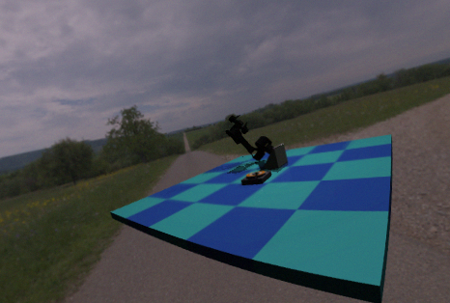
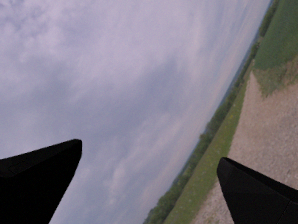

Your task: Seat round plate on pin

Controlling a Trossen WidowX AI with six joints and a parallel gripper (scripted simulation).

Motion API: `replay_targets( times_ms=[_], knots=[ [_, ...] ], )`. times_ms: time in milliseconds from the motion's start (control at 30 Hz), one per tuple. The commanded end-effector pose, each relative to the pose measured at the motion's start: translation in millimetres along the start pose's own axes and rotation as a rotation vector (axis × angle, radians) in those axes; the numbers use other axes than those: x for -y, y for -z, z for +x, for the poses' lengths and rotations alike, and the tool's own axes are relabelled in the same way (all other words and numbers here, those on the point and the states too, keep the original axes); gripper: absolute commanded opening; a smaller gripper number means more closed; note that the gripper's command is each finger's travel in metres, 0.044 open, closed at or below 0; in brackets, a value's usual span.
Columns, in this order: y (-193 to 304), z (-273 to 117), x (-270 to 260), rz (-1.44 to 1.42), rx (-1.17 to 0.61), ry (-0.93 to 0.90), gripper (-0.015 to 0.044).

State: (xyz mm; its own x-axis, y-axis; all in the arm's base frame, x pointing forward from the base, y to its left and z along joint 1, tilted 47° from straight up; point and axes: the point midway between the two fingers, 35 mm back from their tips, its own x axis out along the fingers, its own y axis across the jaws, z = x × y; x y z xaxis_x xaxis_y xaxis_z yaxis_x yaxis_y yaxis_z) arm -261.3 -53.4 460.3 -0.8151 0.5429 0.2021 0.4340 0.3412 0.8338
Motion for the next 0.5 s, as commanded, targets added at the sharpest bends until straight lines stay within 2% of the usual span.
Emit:
replay_targets(
  times_ms=[0, 133, 267, 467],
  knots=[
    [0, 0, -5, 0.026, -0.005, -0.007, 0.0374],
    [-18, -4, -88, 0.484, -0.11, -0.148, 0.0269],
    [-40, -12, -137, 0.728, -0.175, -0.245, 0.0164],
    [-114, -46, -235, 1.194, -0.331, -0.5, 0.0006]
  ],
)
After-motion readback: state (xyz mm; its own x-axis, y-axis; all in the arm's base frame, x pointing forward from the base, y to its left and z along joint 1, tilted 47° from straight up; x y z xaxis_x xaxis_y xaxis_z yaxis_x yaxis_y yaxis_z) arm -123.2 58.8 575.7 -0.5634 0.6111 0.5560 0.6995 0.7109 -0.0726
